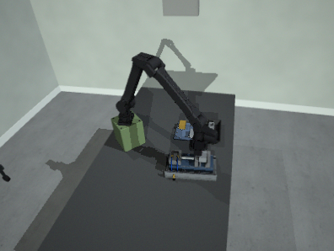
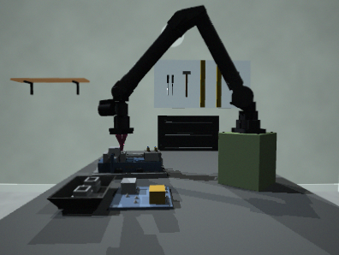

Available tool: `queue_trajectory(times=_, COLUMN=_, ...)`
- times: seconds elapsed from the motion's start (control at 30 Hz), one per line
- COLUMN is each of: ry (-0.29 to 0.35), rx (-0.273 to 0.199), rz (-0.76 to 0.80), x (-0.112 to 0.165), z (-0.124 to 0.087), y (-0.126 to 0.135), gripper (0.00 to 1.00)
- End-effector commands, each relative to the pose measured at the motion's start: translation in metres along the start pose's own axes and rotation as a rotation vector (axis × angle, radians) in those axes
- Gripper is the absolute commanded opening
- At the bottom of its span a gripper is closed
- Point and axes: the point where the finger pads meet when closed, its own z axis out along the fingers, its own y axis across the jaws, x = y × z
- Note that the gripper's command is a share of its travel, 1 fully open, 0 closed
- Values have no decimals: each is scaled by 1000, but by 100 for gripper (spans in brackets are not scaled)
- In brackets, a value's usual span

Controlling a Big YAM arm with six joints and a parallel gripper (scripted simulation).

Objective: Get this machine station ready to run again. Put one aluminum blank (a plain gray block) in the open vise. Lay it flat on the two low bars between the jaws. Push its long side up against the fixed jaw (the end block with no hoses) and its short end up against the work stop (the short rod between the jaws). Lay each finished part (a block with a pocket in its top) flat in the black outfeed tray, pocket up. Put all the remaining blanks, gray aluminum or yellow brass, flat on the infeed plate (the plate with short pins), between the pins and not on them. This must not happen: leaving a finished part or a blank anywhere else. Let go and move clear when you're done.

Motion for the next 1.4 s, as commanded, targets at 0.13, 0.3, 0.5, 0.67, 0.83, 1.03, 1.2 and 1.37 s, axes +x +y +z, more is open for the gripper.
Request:
queue_trajectory(times=0.13, ry=-15, rx=-26, rz=1, x=-2, z=-8, y=23, gripper=0)
queue_trajectory(times=0.3, ry=-15, rx=-26, rz=0, x=-2, z=-7, y=25, gripper=0)
queue_trajectory(times=0.5, ry=-14, rx=-26, rz=-1, x=-2, z=-6, y=26, gripper=0)
queue_trajectory(times=0.67, ry=-15, rx=-27, rz=-1, x=-2, z=-6, y=28, gripper=0)
queue_trajectory(times=0.83, ry=-15, rx=-30, rz=-1, x=-2, z=-5, y=30, gripper=0)
queue_trajectory(times=1.03, ry=-16, rx=-32, rz=0, x=-2, z=-5, y=32, gripper=0)
queue_trajectory(times=1.2, ry=-16, rx=-34, rz=0, x=-2, z=-5, y=34, gripper=0)
queue_trajectory(times=1.37, ry=-17, rx=-37, rz=0, x=-2, z=-5, y=36, gripper=0)
